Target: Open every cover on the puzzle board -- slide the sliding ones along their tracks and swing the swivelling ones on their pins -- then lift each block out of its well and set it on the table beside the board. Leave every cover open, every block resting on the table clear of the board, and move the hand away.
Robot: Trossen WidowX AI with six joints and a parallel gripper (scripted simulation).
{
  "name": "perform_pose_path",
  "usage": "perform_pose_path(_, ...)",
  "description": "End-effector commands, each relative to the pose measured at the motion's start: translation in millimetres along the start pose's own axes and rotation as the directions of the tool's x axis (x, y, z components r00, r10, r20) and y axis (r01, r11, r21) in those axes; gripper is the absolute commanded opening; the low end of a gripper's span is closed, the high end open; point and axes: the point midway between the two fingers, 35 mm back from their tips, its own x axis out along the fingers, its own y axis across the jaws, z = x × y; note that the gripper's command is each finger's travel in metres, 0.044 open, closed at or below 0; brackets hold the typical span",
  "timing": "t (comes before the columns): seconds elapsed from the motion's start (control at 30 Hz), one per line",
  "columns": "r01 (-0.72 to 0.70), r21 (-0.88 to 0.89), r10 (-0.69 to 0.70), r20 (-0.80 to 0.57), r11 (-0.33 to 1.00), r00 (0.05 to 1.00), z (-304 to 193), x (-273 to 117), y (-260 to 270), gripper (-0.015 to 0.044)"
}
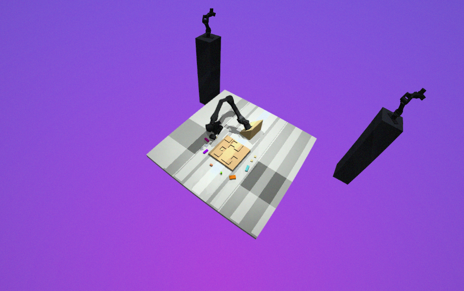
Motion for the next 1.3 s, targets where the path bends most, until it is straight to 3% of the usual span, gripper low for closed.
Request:
perform_pose_path(0.0, -0.003, 0.004, 0.003, 0.001, 1.000, 1.000, 0.4, -8.9, 1.7, 0.0440)
perform_pose_path(0.73, -0.005, -0.002, 0.005, -0.001, 1.000, 1.000, -0.6, -73.1, 0.0, 0.0440)
perform_pose_path(1.27, -0.011, -0.098, 0.010, -0.015, 0.995, 1.000, -52.4, -73.8, 61.5, 0.0020)
